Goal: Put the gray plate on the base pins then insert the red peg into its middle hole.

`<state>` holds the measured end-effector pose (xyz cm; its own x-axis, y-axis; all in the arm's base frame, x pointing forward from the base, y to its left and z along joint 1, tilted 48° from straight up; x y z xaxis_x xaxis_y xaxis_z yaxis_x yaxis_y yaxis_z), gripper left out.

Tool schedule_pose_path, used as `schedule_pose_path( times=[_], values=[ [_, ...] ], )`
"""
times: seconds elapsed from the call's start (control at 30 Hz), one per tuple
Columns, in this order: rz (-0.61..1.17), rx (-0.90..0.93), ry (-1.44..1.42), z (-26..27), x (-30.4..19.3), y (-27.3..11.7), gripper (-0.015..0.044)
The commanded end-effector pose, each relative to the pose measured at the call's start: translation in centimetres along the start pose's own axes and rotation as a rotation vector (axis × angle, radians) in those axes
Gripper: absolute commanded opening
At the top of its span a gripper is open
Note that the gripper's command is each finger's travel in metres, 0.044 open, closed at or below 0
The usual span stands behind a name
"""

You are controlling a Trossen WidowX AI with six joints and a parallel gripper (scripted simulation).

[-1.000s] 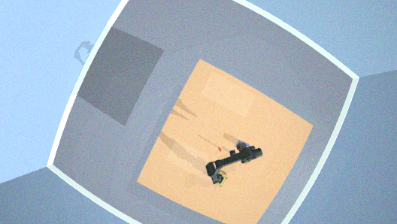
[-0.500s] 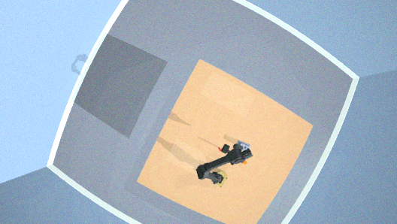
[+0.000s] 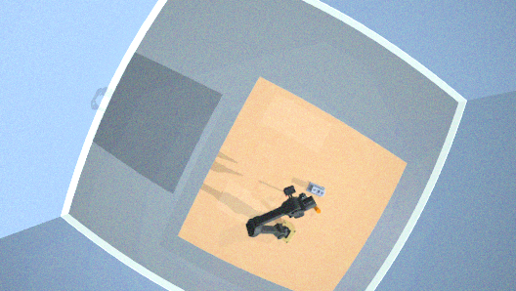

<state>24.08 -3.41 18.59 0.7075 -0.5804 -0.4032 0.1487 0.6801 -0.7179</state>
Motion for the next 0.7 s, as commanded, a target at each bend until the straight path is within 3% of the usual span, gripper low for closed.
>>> schedule_pose_path(
  times=[0.0, 0.33, 0.47, 0.67],
  values=[
    [0.001, 0.008, 0.346, -0.2, -2.7, 0.4, 0.044],
    [0.001, 0.008, 0.346, -0.2, -2.7, 0.4, 0.044],
    [0.093, -0.021, 0.401, -0.1, -2.5, 3.4, 0.044],
    [0.101, -0.024, 0.406, -0.1, -2.6, 3.7, 0.044]
  ],
)
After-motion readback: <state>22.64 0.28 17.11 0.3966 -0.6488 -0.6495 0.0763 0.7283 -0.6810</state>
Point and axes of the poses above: the point midway between the two fingers, 35 mm back from their tips, its own y axis out along the fingers, its own z axis across the jaws, x = y × z, the point moved 1 cm from there along -y, back along the fingers, and after that the axes turned 5 degrees about y, right-handed, at the moved point
